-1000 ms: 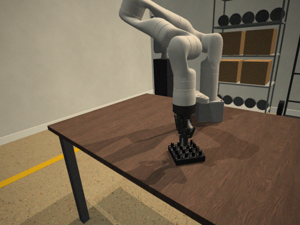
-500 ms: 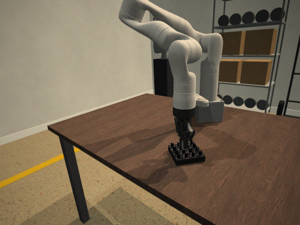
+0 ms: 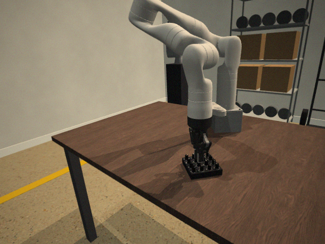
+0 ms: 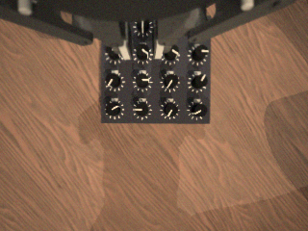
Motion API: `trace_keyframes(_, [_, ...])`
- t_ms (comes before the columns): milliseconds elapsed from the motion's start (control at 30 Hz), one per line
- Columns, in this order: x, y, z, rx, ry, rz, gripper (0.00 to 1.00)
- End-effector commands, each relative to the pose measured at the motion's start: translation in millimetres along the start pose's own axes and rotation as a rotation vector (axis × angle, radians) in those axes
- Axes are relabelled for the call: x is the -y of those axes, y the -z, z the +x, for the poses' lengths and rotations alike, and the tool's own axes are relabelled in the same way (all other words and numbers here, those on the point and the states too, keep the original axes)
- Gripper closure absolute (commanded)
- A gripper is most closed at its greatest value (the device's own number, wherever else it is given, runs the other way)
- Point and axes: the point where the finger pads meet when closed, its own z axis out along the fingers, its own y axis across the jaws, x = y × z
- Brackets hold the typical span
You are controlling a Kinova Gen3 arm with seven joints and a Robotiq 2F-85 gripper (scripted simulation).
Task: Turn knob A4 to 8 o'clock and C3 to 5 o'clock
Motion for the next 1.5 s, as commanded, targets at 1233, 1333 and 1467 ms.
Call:
trace_keyframes(1233, [-0.4, -1.6, -0.4, 0.001, 0.0, -0.001, 0.81])
trace_keyframes(1333, [-0.4, -3.8, -0.4, 0.001, 0.0, -0.001, 0.81])
trace_keyframes(1467, [-0.4, -7.2, -0.4, 0.001, 0.0, -0.001, 0.81])
